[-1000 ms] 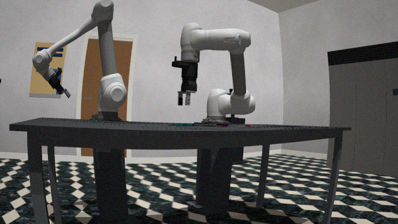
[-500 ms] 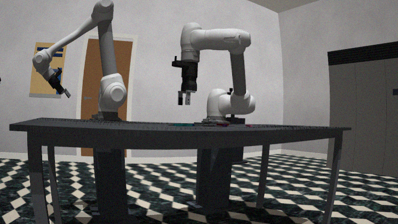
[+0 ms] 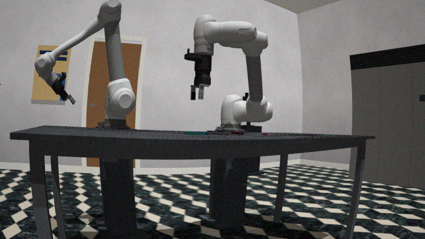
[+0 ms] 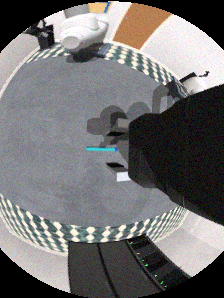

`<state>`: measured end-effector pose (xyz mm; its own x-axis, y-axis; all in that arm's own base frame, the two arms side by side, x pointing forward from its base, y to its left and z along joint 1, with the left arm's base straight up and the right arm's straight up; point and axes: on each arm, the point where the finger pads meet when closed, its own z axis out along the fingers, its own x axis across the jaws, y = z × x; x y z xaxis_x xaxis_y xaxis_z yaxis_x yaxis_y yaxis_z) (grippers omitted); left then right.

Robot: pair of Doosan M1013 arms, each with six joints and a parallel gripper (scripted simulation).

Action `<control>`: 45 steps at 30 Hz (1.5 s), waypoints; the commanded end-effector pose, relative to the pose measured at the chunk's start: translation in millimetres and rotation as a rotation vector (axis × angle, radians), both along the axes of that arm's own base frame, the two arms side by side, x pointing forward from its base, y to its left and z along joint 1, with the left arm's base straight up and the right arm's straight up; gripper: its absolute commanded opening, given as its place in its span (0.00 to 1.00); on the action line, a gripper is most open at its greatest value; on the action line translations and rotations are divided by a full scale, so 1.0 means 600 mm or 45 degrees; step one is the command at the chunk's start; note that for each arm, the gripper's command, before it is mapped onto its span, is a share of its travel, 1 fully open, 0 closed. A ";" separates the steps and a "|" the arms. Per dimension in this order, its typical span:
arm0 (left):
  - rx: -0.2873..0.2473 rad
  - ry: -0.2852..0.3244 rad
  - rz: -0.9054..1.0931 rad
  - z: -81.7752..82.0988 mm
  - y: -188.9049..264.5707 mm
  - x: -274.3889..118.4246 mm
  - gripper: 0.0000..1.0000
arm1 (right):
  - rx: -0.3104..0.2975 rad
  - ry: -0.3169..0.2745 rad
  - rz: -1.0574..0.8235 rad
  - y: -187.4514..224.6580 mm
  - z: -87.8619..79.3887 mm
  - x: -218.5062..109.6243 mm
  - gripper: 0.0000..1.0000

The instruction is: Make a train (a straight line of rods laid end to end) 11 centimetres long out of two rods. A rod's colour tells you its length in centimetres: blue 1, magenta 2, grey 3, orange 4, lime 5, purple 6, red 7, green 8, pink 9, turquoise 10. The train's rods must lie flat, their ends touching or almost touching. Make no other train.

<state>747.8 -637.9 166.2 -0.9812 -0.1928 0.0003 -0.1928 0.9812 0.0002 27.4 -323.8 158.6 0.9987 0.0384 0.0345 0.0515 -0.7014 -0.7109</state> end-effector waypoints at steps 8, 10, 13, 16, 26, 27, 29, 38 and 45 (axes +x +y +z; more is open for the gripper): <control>-0.002 -0.004 0.002 0.063 0.004 0.006 1.00 | -0.008 -0.004 -0.016 0.001 0.000 0.004 1.00; -0.002 -0.003 0.002 0.063 0.004 0.006 1.00 | -0.008 -0.004 -0.016 0.001 0.000 0.004 1.00; -0.001 -0.002 0.002 0.063 0.004 0.007 1.00 | -0.008 -0.004 -0.016 0.001 0.000 0.004 1.00; -0.002 -0.004 0.002 0.062 0.003 0.007 1.00 | -0.008 -0.004 -0.016 0.001 0.000 0.004 1.00; -0.002 -0.003 0.002 0.062 0.003 0.007 1.00 | -0.008 -0.004 -0.016 0.001 0.000 0.004 1.00; -0.002 -0.003 0.002 0.062 0.003 0.007 1.00 | -0.008 -0.004 -0.016 0.001 0.000 0.004 1.00; -0.002 -0.003 0.002 0.062 0.003 0.007 1.00 | -0.008 -0.004 -0.016 0.001 0.000 0.004 1.00; -0.002 -0.003 0.002 0.062 0.003 0.007 1.00 | -0.008 -0.004 -0.016 0.001 0.000 0.004 1.00; -0.002 -0.003 0.002 0.062 0.003 0.007 1.00 | -0.008 -0.004 -0.016 0.001 0.000 0.004 1.00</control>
